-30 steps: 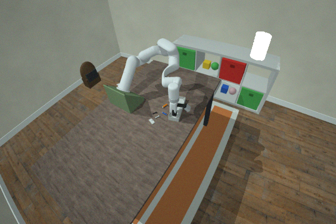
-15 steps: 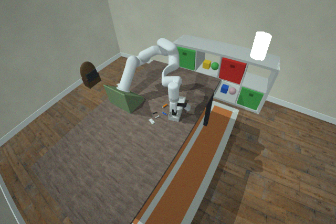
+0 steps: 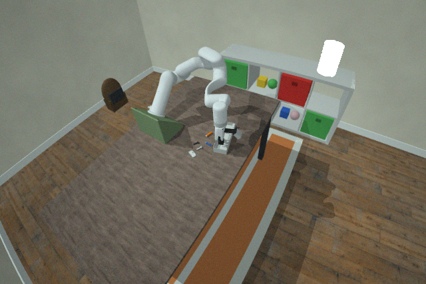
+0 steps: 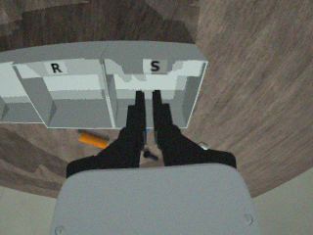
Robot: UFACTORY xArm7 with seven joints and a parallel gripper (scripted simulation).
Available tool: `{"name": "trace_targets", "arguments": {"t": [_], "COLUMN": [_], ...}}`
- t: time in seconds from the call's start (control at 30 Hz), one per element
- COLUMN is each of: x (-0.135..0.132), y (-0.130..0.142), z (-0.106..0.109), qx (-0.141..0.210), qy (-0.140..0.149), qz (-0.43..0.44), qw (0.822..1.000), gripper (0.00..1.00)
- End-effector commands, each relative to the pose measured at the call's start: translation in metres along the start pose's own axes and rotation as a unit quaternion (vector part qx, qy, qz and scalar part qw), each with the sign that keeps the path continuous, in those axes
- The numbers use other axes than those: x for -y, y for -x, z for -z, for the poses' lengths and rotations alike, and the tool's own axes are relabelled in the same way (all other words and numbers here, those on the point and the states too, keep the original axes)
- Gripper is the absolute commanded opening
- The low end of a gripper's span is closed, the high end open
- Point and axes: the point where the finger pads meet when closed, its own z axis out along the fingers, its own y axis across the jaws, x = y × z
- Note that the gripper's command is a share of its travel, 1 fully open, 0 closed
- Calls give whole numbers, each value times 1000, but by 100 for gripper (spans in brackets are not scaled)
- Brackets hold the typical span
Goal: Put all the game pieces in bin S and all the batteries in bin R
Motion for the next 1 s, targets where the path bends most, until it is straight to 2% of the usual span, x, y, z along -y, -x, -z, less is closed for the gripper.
{"name": "trace_targets", "arguments": {"t": [0.0,0.13,0.37,0.7,0.77,0.97], "x": [-1,-1,-1,49,49,79], "y": [-1,-1,-1,-5,-5,-7], "z": [7,23,31,31,31,31], "qx": [-2,-2,-2,-2,-2,-2], "qy": [2,2,2,1,1,1], "qz": [0,0,0,0,0,0], "qw": [1000,1000,1000,1000,1000,1000], "gripper": [7,7,7,7,7,7]}}
